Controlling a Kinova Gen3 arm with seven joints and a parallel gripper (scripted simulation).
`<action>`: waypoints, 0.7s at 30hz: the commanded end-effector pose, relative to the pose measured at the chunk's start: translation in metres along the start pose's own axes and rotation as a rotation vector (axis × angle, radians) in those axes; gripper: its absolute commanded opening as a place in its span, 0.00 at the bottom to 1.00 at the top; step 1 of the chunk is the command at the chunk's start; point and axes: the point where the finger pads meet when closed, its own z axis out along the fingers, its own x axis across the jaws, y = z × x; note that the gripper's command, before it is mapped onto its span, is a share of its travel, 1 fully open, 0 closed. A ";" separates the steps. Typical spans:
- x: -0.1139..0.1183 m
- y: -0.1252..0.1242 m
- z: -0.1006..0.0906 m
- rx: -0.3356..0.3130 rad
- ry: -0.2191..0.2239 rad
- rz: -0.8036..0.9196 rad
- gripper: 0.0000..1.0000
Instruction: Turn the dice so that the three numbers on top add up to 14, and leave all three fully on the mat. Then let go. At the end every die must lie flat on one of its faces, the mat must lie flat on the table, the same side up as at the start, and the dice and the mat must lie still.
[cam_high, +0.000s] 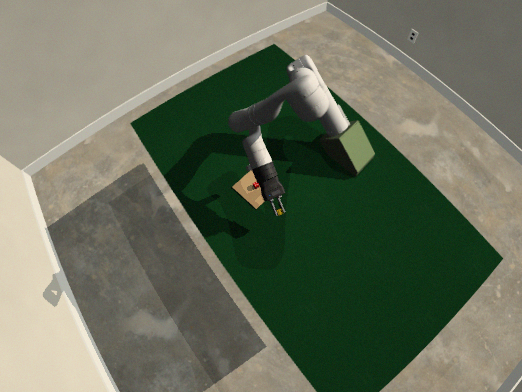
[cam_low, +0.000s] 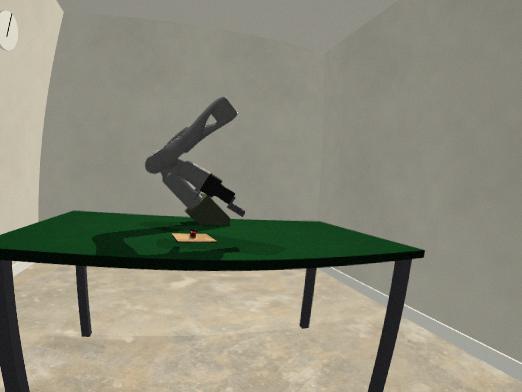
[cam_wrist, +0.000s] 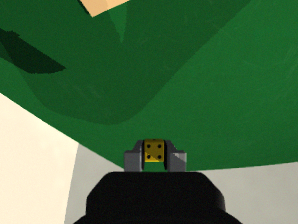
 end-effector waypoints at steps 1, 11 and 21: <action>-0.002 -0.004 -0.002 -0.004 -0.005 0.012 0.40; -0.002 -0.005 -0.001 -0.005 -0.005 0.012 0.40; -0.002 -0.025 0.010 -0.005 -0.005 0.012 0.40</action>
